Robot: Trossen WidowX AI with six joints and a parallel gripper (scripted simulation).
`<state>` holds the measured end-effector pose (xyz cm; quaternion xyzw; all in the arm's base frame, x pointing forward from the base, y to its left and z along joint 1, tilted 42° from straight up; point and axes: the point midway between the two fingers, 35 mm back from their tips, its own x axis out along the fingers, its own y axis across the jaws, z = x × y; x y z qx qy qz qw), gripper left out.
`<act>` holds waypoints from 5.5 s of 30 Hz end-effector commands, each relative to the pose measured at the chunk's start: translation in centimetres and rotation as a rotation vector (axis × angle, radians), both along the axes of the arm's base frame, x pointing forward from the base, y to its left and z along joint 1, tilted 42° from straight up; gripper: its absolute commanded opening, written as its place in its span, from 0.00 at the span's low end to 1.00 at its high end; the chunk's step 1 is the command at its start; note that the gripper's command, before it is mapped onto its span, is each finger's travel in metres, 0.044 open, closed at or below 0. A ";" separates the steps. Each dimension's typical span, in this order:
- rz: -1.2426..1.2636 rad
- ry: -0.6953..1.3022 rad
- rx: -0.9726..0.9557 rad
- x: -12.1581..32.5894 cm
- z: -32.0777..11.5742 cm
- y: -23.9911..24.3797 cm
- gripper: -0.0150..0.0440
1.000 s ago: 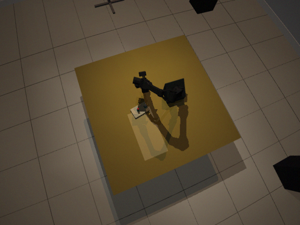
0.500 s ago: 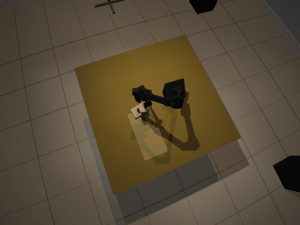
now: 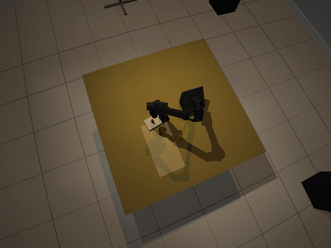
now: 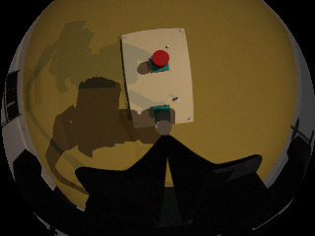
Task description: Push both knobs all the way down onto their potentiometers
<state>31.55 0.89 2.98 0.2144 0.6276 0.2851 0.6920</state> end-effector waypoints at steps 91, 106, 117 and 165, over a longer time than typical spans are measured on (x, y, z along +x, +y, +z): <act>-0.002 0.000 0.005 0.2 -2.2 2.1 0.25; -0.002 0.000 0.006 0.2 -2.3 2.2 0.25; -0.002 0.000 0.006 0.2 -2.5 2.3 0.25; -0.002 0.000 0.006 0.2 -2.9 2.7 0.25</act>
